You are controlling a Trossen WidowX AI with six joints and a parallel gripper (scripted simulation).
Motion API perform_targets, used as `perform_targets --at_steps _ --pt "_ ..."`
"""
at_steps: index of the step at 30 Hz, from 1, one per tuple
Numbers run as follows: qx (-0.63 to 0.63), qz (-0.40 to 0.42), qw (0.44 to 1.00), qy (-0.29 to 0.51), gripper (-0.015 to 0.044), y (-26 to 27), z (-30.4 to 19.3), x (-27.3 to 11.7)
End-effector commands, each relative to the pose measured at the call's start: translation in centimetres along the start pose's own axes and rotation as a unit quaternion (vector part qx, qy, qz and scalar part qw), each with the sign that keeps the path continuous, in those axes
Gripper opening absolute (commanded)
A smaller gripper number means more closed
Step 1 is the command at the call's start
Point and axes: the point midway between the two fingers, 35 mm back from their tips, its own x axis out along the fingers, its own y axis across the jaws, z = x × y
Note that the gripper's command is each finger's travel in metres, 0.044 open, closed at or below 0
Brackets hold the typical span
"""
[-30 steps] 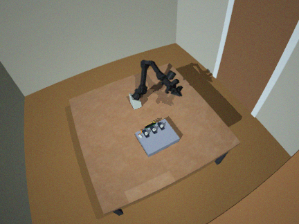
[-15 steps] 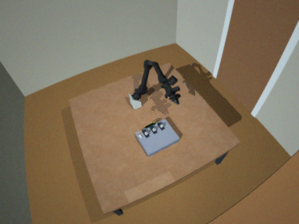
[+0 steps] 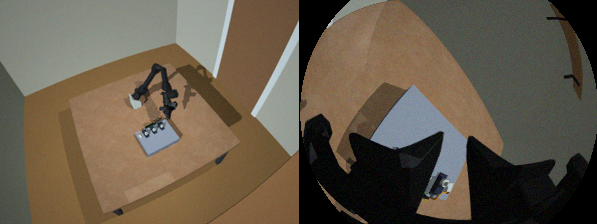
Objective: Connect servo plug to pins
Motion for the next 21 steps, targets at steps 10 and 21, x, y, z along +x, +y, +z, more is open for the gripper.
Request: perform_targets --at_steps 10,21 --pt "0.034 0.106 0.977 0.184 0.0115 -4.3 -8.9 6.5" --pt "0.112 0.225 0.926 0.281 0.0115 -6.7 -17.6 9.5"
